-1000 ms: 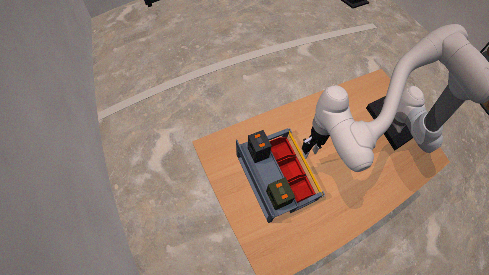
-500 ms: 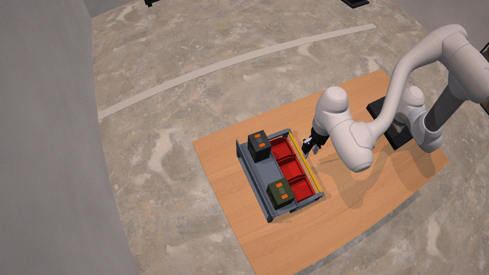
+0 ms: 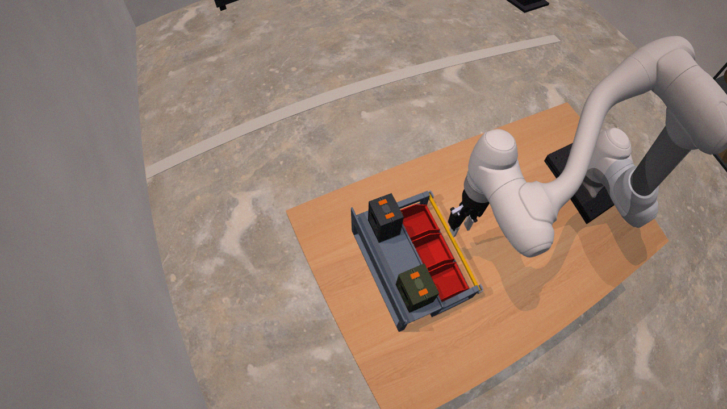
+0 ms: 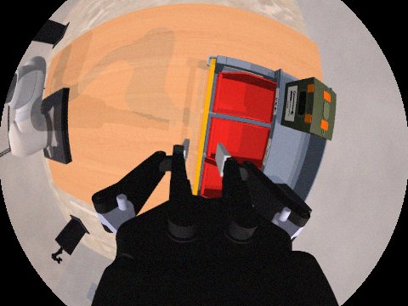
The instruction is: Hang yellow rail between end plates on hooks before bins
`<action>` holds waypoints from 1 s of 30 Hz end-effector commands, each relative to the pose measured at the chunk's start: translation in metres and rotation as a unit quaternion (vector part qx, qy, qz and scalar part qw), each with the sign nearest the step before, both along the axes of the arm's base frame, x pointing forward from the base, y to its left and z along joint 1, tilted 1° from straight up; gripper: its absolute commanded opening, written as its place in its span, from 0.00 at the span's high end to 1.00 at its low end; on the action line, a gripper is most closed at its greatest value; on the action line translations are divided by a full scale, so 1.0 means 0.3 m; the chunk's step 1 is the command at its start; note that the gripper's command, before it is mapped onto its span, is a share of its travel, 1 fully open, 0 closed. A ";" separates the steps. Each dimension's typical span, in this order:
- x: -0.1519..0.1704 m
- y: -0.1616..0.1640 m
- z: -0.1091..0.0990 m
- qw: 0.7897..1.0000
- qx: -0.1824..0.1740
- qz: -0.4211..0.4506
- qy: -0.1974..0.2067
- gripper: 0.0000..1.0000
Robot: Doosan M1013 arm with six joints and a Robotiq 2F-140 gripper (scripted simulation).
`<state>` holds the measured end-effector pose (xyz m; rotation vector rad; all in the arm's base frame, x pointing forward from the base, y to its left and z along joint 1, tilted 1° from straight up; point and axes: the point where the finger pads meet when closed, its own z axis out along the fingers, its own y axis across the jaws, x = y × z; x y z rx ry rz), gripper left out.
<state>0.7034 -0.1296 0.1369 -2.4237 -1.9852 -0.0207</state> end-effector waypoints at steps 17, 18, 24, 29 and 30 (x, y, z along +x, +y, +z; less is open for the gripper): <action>0.000 0.000 -0.016 1.000 0.000 0.000 0.000 0.63; 0.000 0.000 -0.017 1.000 0.000 0.000 0.000 0.63; 0.000 0.000 -0.017 1.000 0.000 0.000 0.000 0.63; 0.000 0.000 -0.017 1.000 0.000 0.000 0.000 0.63; 0.000 0.000 -0.017 1.000 0.000 0.000 0.000 0.63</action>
